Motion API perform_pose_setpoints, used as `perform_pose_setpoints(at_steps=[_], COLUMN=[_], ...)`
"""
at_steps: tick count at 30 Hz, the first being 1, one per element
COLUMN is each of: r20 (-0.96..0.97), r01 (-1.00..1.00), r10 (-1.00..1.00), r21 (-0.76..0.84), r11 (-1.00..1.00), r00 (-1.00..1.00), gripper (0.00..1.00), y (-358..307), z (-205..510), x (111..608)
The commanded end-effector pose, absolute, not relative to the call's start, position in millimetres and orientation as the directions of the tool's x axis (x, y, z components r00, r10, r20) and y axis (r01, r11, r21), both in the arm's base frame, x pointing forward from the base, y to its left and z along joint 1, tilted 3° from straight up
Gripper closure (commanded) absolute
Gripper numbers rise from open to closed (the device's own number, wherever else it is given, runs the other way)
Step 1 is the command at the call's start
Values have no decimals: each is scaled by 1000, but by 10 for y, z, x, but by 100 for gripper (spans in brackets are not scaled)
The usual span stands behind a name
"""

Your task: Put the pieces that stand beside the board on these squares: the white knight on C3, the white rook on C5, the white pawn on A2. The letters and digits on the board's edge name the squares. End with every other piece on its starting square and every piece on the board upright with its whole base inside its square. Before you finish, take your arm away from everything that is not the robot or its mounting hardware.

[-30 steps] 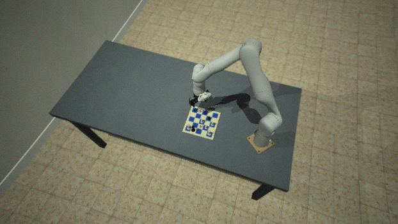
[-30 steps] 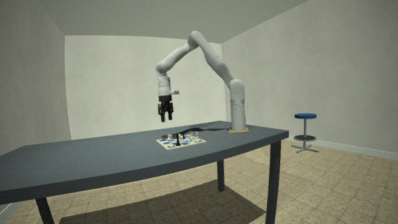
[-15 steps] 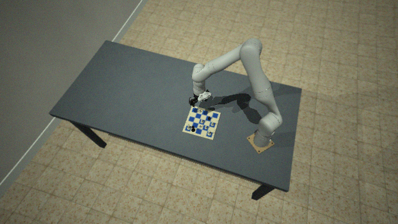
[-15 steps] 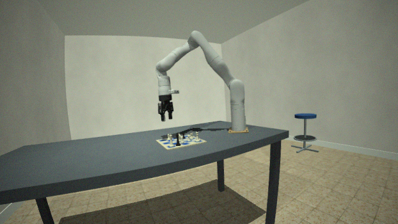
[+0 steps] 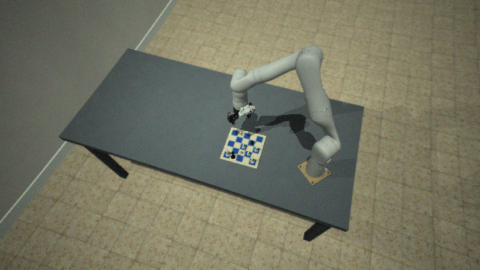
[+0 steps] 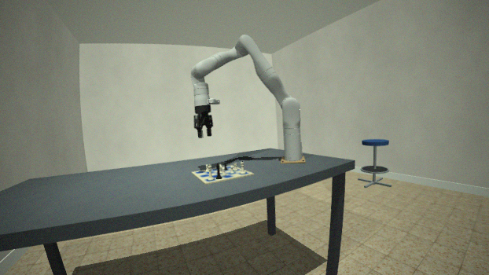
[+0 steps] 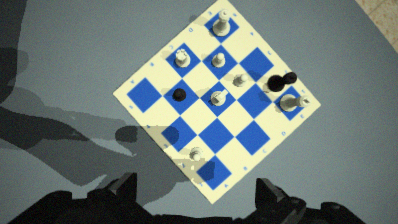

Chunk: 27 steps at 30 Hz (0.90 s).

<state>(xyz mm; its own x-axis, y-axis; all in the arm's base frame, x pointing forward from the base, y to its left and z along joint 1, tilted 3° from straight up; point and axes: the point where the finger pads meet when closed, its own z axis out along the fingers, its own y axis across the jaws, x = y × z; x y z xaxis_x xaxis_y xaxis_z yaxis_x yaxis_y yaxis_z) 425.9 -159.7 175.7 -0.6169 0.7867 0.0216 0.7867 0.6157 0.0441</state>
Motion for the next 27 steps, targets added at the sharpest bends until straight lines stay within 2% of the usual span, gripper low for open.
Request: perform_pose_setpoints(at_steps=[1,27], r20=[2,2], r01=[790,790], r10=[791,791], r21=[50,50], r11=[611,611], r00=[-612,-612], gripper=[0,0], y=[-1644,-1648], z=[1882,2005], x=[4288,4283])
